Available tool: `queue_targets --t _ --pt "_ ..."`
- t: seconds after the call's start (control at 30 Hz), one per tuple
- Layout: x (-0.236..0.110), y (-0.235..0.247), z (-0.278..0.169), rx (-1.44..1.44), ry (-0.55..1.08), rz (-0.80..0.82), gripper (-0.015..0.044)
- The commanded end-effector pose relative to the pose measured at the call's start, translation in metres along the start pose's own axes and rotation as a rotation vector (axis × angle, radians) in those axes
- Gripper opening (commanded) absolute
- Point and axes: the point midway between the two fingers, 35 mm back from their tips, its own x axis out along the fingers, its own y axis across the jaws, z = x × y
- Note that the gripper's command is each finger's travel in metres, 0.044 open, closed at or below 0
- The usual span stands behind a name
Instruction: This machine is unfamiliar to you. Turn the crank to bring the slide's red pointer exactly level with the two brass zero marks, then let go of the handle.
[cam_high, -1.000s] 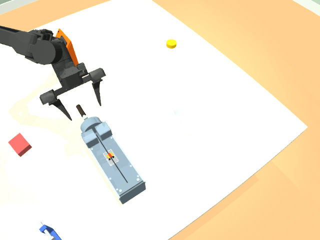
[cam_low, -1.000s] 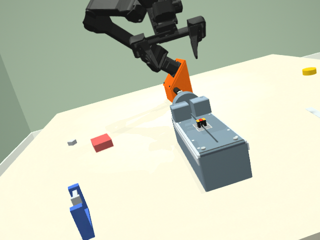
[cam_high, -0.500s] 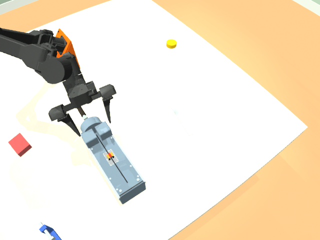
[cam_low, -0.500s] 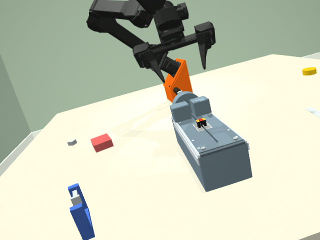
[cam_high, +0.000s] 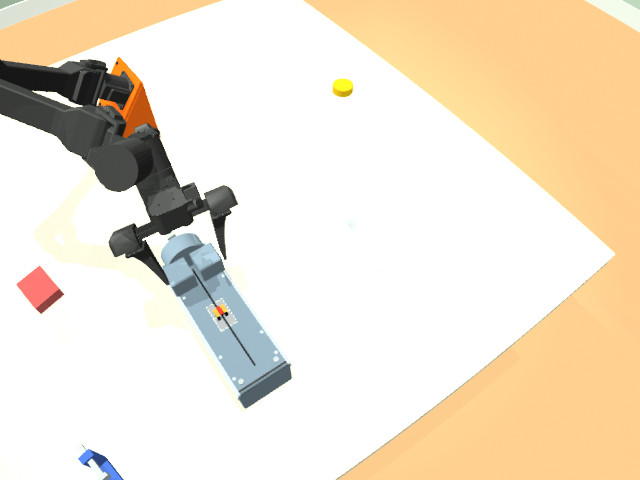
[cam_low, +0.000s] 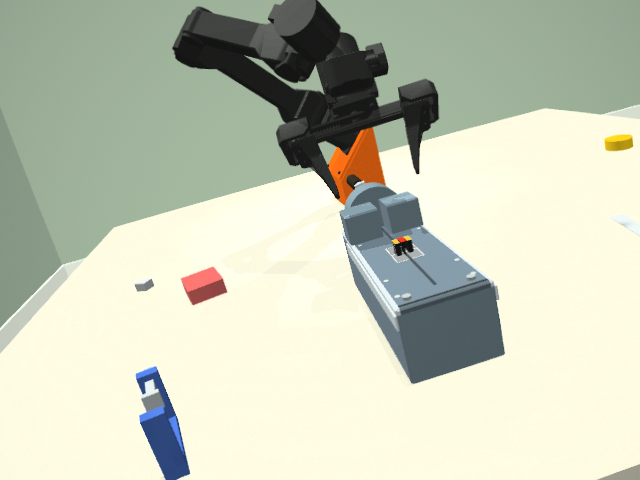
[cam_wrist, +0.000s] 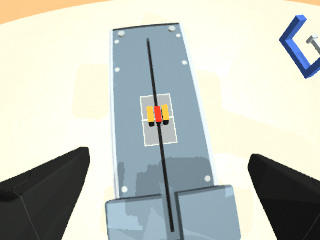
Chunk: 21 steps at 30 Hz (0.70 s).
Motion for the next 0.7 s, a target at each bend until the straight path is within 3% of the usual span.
queue_targets --t 0.0,0.3,0.67 --pt "-0.0006 0.0012 0.0009 -0.003 -0.006 0.007 0.0440" --pt "-0.0006 0.0012 0.0009 -0.003 -0.006 0.007 0.0440" --pt "-0.0006 0.0012 0.0009 -0.003 -0.006 0.007 0.0151"
